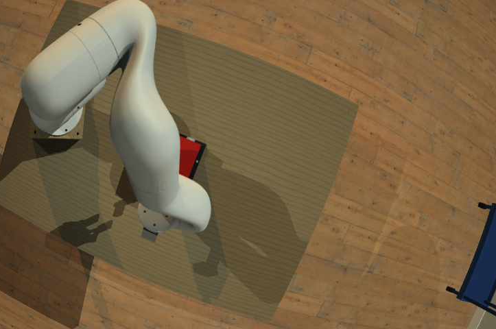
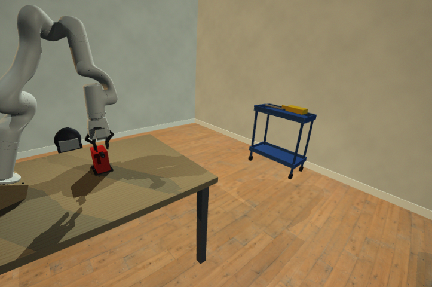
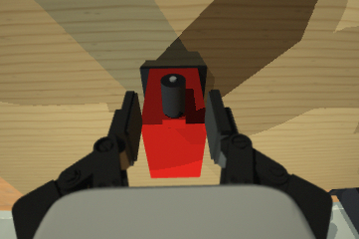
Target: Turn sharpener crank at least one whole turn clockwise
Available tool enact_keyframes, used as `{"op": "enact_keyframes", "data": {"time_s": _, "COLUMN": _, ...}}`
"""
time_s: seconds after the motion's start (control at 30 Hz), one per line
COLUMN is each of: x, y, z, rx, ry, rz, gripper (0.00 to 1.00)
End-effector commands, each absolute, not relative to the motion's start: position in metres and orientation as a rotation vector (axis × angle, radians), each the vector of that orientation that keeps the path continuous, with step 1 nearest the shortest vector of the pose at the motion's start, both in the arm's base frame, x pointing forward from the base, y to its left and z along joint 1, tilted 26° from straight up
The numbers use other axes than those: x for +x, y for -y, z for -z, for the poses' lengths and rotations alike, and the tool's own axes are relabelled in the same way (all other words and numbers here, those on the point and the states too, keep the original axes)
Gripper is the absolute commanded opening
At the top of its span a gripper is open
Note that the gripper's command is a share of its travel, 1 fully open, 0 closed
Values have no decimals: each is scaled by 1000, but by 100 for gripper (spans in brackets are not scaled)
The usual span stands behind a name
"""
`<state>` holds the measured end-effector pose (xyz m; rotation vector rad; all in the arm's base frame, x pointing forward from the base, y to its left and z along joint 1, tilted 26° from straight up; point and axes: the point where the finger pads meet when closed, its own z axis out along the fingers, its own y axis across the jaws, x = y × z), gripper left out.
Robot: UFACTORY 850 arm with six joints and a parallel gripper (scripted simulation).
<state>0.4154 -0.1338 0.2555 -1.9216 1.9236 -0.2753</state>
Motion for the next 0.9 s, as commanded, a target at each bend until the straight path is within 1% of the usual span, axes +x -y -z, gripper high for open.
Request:
{"op": "enact_keyframes", "data": {"time_s": 0.0, "x": 412, "y": 135, "z": -265, "rx": -1923, "ry": -1925, "rz": 274, "gripper": 54}}
{"op": "enact_keyframes", "data": {"time_s": 0.37, "x": 410, "y": 136, "z": -270, "rx": -1923, "ry": -1925, "rz": 274, "gripper": 54}}
{"op": "enact_keyframes", "data": {"time_s": 0.4, "x": 410, "y": 136, "z": -270, "rx": -1923, "ry": -1925, "rz": 274, "gripper": 0}}
{"op": "enact_keyframes", "data": {"time_s": 0.87, "x": 410, "y": 136, "z": -270, "rx": -1923, "ry": -1925, "rz": 274, "gripper": 0}}
